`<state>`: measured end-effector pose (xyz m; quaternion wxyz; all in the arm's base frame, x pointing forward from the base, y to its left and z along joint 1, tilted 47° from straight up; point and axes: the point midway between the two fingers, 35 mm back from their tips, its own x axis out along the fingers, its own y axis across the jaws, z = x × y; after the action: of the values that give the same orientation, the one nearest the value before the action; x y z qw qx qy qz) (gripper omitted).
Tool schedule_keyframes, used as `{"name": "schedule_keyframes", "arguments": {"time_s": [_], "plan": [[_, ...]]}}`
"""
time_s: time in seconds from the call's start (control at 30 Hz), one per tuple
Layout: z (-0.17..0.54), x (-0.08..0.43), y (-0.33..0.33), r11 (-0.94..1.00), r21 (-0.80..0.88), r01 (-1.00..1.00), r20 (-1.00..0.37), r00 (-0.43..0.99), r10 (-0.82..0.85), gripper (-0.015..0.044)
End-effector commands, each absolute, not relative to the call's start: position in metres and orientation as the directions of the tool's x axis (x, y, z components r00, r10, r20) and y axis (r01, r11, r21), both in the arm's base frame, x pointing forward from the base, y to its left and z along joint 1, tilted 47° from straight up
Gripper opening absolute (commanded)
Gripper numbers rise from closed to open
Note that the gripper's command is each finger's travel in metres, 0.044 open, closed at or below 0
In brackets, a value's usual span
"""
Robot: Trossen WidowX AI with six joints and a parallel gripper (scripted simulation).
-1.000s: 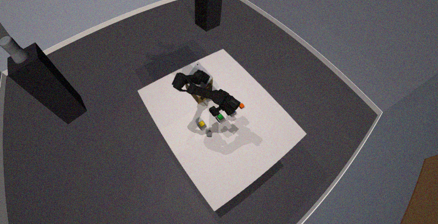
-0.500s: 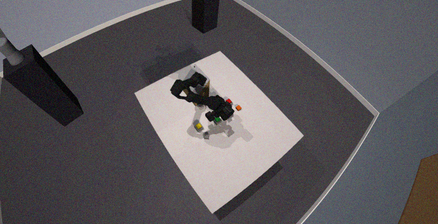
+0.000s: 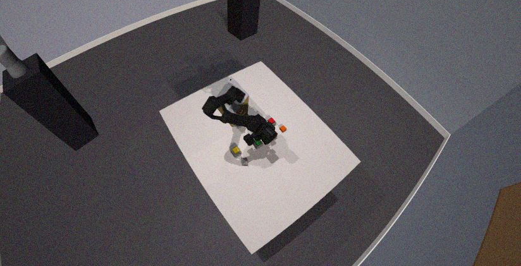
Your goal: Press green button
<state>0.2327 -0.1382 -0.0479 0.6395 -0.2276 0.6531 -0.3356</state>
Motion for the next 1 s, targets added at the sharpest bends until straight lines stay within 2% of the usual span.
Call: {"name": "schedule_keyframes", "arguments": {"time_s": [0.0, 0.97], "plan": [[-0.054, 0.229, -0.144, 0.670, -0.732, 0.122, -0.680, -0.089, -0.727, 0.0020], [-0.068, 0.227, -0.159, 0.668, -0.734, 0.121, -0.679, -0.089, -0.729, 0.0020]]}}
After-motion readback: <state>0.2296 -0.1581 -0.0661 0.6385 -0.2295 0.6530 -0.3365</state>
